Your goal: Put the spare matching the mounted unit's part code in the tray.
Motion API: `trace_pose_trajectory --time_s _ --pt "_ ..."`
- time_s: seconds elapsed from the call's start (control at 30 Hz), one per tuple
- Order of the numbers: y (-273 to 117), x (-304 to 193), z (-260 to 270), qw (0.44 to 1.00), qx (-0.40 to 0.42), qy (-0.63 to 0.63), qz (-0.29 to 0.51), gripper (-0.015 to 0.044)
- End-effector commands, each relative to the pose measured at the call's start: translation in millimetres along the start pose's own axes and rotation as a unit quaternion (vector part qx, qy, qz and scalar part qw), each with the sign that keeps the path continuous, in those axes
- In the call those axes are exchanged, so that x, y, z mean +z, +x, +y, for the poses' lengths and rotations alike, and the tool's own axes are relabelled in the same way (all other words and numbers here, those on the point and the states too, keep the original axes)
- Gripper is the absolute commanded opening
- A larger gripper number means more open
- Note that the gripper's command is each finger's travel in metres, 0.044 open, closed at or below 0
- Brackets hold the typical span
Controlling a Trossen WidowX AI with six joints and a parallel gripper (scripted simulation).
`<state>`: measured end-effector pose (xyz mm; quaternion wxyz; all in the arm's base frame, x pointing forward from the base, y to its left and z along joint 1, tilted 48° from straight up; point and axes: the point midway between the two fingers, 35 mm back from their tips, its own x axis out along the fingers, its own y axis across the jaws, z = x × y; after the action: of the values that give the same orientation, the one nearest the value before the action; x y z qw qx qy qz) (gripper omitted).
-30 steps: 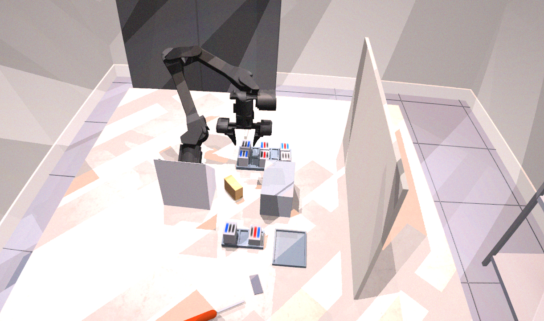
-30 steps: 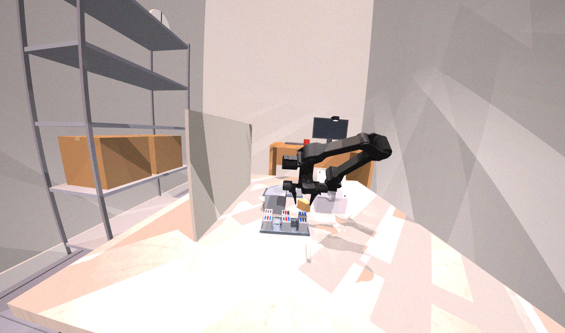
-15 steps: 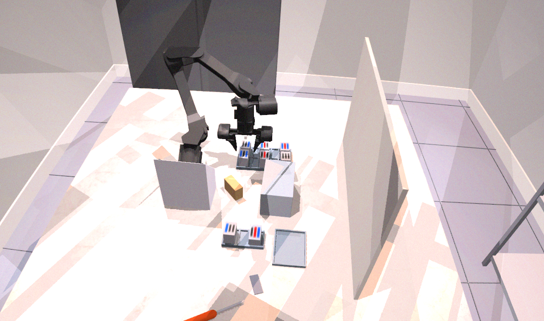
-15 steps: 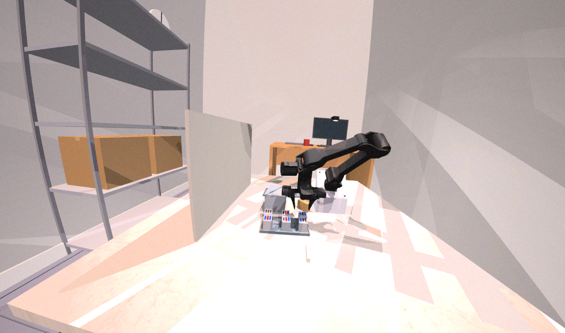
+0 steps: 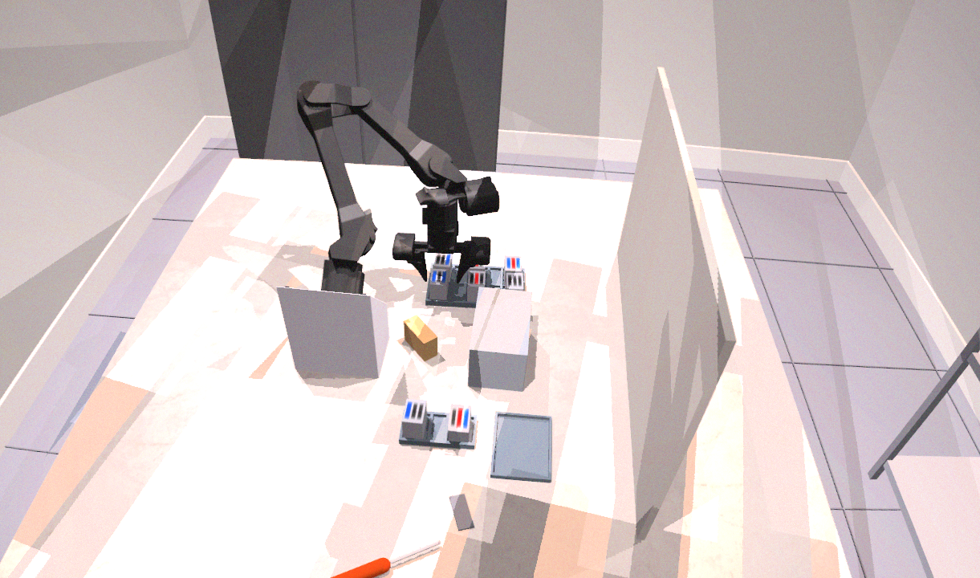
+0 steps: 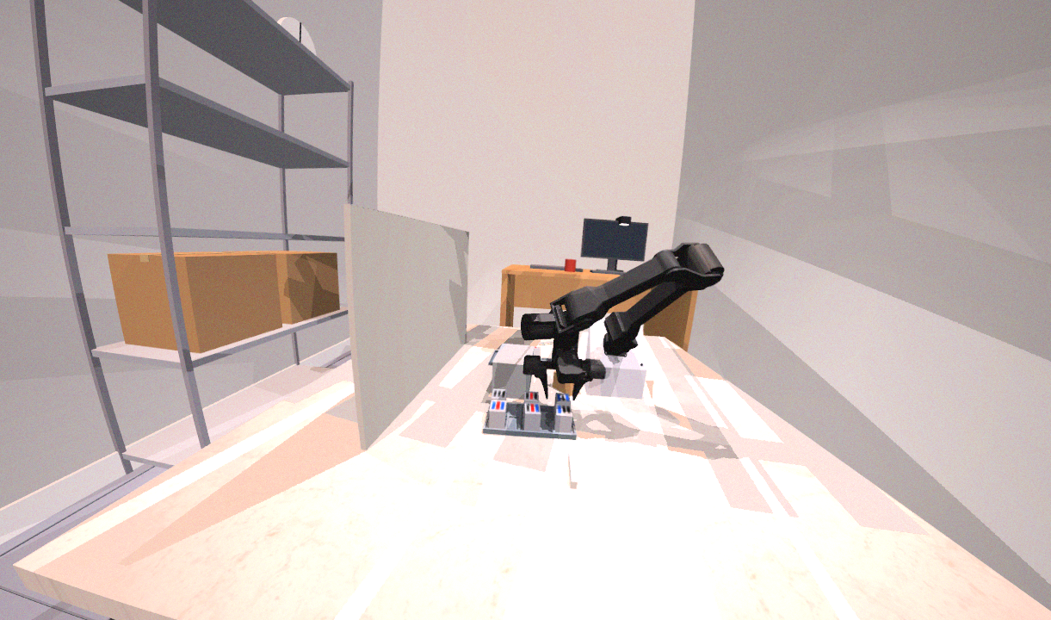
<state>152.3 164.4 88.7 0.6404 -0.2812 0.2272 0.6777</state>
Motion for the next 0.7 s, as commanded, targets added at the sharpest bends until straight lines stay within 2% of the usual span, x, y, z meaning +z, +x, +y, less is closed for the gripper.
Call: trace_pose_trajectory --time_s 0.0,0.67 --pt "7.3 -1.2 2.0 1.000 0.002 0.005 0.001 0.0300" --pt "28.1 2.6 6.0 1.000 0.001 0.006 -0.007 0.0300"
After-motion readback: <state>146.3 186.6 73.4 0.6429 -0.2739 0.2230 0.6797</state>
